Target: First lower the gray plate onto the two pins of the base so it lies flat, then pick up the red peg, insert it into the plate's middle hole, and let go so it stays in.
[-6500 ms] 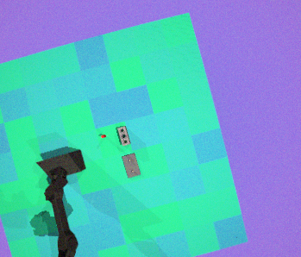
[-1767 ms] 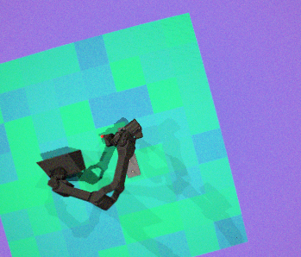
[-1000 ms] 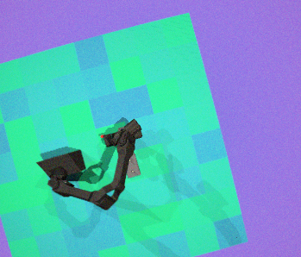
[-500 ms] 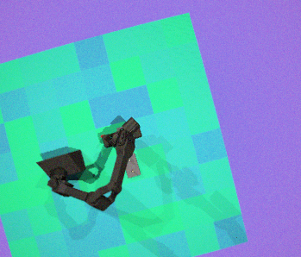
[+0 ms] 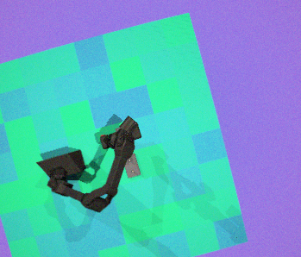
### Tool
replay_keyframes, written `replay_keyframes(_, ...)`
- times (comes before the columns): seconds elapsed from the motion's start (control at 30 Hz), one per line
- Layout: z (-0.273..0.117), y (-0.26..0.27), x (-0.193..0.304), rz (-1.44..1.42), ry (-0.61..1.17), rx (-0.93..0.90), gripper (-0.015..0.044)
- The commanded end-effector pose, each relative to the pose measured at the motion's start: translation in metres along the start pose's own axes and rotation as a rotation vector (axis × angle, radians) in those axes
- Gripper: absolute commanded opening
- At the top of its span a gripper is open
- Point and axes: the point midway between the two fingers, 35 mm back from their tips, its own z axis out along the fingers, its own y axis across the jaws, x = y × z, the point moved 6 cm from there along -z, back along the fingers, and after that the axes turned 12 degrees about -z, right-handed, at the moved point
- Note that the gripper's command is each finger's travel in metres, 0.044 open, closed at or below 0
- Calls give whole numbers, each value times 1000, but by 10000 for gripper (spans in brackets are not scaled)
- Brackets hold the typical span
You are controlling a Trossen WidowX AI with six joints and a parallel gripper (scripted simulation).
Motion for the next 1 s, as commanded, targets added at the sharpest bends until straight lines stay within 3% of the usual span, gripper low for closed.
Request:
replay_keyframes(0.0, -14, 1, -2, 14, 6, -6, 0)
replay_keyframes(0.4, -50, -6, -5, 23, 0, -1, 0)
replay_keyframes(0.97, -32, -7, -42, 18, 14, -6, 0)
